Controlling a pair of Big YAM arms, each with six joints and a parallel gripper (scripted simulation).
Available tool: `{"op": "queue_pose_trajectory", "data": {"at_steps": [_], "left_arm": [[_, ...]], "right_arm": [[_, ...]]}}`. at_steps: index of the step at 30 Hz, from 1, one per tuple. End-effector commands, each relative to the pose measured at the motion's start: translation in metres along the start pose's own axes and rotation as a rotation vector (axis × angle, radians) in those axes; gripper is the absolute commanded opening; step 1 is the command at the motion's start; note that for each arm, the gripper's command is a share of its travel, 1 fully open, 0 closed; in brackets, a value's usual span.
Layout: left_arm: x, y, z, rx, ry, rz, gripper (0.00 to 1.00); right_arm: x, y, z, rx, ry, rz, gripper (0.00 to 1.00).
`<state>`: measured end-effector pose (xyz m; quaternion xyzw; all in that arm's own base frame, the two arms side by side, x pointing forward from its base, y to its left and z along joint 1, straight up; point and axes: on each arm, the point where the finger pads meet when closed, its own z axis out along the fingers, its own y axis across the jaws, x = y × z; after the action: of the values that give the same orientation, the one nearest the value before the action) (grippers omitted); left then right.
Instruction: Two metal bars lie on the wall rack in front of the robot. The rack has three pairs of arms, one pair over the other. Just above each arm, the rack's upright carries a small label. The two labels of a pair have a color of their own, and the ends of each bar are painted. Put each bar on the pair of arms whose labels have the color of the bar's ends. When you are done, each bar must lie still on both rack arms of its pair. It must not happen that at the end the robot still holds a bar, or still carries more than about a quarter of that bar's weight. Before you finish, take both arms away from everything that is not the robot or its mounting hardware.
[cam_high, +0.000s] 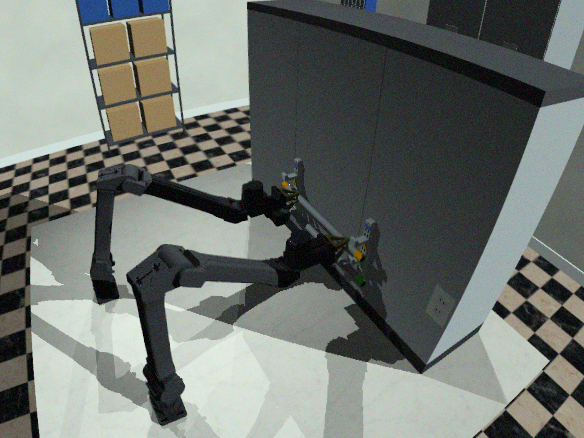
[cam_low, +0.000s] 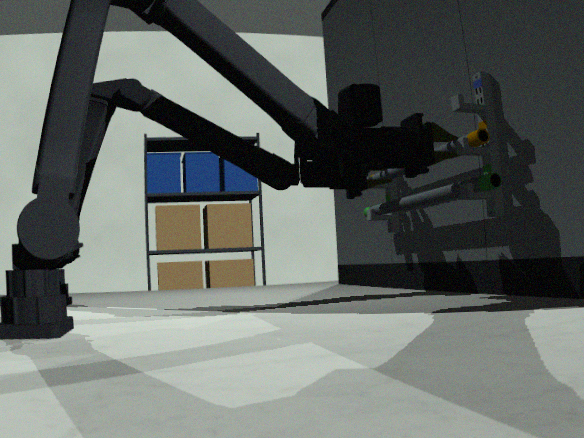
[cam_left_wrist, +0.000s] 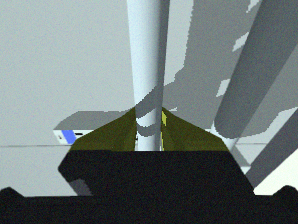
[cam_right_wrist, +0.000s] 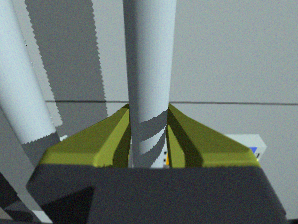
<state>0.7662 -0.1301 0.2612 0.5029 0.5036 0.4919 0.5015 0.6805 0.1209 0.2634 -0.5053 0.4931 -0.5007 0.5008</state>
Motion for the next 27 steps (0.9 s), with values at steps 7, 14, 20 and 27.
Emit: {"op": "queue_pose_trajectory", "data": {"at_steps": [7,14,20,27], "left_arm": [[0.0042,0.0251,0.0031,-0.047,0.007,-0.019,0.0],[0.0042,0.026,0.0031,-0.047,0.007,-0.019,0.08],[0.0042,0.026,0.0031,-0.047,0.007,-0.019,0.32],[0.0042,0.026,0.0031,-0.047,0.007,-0.019,0.59]], "right_arm": [[0.0044,-0.0357,0.001,0.062,0.011,0.017,0.0],[0.0044,-0.0367,0.001,0.062,0.011,0.017,0.07],[0.0044,-0.0367,0.001,0.062,0.011,0.017,0.3],[0.0044,-0.0367,0.001,0.062,0.011,0.017,0.58]]}}
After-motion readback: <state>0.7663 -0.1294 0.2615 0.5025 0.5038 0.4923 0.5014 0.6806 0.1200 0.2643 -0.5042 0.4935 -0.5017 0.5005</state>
